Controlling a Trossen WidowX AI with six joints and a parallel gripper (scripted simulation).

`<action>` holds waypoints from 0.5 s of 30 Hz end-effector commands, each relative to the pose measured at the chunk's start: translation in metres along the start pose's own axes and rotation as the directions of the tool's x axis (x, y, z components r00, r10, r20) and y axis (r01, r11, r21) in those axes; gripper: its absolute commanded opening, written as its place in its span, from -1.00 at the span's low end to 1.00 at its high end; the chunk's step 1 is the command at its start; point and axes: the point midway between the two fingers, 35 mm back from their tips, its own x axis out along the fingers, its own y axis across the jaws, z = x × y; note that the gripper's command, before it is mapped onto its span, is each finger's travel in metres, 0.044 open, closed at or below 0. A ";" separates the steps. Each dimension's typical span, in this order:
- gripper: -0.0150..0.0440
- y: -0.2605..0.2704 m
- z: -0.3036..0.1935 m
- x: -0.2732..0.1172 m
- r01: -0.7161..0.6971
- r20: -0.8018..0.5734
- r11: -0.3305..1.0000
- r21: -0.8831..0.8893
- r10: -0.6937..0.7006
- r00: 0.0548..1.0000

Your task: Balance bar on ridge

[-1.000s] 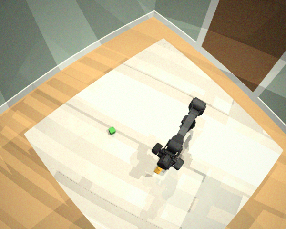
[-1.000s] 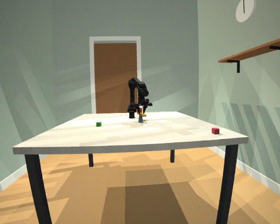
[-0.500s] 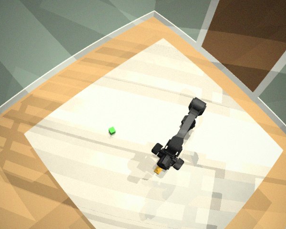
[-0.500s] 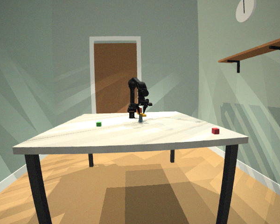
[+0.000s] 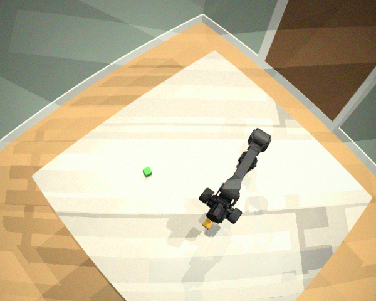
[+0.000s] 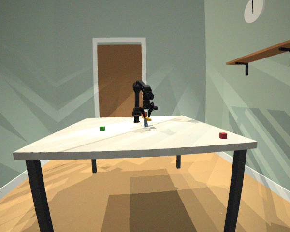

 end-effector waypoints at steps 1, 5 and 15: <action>0.22 0.000 0.000 0.000 0.000 0.000 1.000 0.000 0.000 1.000; 0.58 0.000 0.000 0.000 0.000 0.000 1.000 0.000 0.000 1.000; 1.00 0.000 0.003 -0.016 0.000 0.000 1.000 0.000 0.000 1.000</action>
